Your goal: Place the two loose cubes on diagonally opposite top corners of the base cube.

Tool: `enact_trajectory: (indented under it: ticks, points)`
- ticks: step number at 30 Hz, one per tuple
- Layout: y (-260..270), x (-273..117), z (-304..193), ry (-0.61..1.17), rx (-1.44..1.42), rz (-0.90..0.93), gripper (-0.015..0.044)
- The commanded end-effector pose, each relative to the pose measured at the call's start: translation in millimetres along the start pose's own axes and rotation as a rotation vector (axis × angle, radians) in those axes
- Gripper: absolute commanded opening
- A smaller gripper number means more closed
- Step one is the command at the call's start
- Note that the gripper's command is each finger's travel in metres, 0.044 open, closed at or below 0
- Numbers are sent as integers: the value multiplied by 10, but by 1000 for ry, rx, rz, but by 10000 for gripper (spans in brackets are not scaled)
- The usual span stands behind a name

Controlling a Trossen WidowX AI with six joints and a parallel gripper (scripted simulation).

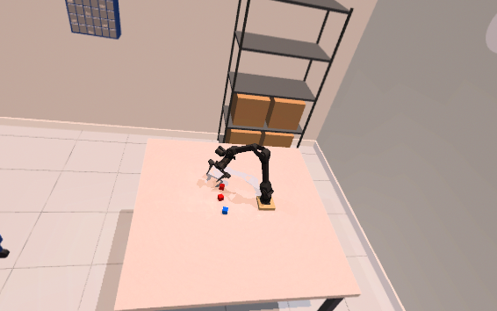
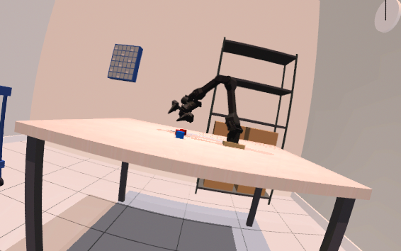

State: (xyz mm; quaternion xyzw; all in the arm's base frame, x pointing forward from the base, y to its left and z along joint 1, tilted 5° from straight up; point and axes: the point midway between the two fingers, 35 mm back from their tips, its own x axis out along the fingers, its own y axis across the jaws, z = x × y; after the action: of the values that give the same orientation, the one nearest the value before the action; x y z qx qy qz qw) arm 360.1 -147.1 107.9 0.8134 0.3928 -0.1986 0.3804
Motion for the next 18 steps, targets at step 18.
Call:
enact_trajectory:
  ticks: [18]
  points:
    - [-526, 300, -818, -420, -329, -540, 265]
